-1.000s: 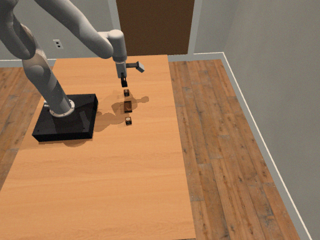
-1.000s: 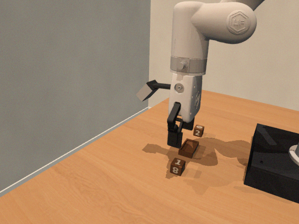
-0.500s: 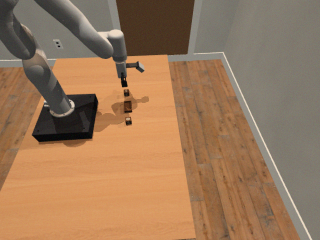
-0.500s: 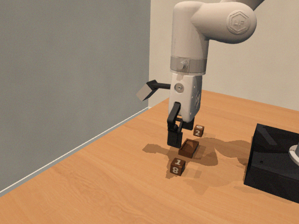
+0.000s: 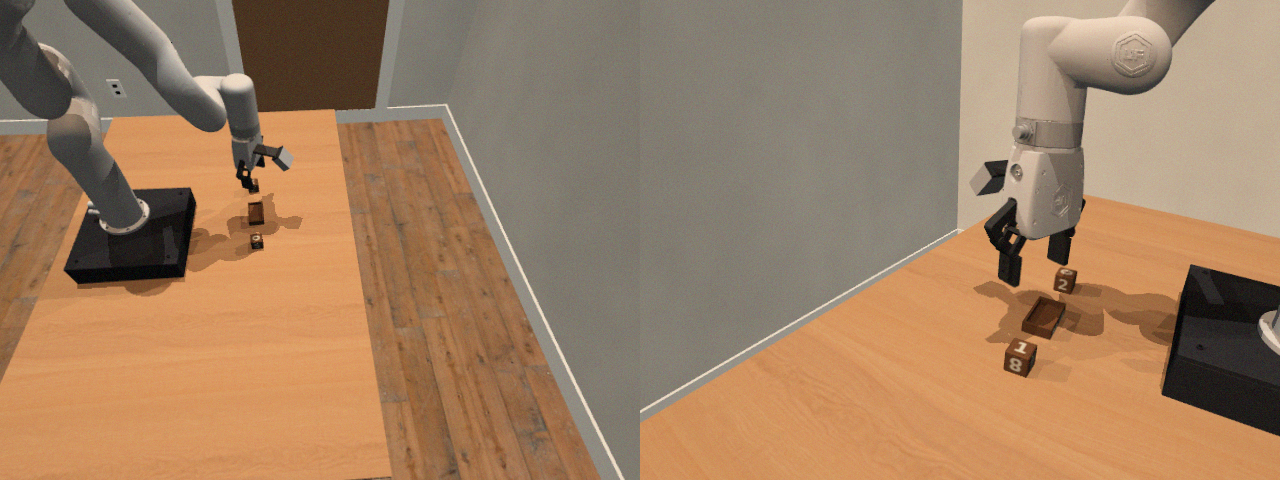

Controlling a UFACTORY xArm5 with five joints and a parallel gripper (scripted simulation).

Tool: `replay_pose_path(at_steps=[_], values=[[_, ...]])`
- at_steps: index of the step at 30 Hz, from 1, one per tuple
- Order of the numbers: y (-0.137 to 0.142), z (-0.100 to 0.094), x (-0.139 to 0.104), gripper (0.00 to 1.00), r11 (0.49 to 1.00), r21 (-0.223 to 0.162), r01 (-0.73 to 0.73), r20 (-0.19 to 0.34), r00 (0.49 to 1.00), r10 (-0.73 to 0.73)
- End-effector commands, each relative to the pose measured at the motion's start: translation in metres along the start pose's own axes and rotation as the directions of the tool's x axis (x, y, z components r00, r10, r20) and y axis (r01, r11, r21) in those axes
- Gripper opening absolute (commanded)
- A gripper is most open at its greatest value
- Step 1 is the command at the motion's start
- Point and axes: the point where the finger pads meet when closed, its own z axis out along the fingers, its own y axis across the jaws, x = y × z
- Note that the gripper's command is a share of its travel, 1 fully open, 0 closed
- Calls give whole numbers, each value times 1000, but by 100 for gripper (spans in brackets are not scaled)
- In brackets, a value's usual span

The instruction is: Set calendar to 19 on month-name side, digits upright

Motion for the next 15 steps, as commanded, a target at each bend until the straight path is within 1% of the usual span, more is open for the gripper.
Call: replay_pose_path(at_steps=[1,5,9,12,13,15], values=[[20,0,13,100,987,3,-164,-4,987,164],[38,1,22,100,955,3,-297,-4,955,297],[56,1,30,100,904,4,-427,-4,904,427],[73,2,35,100,846,4,-534,-5,846,534],[75,2,36,100,837,4,-547,-5,837,547],[75,2,36,100,837,4,-547,-5,837,547]])
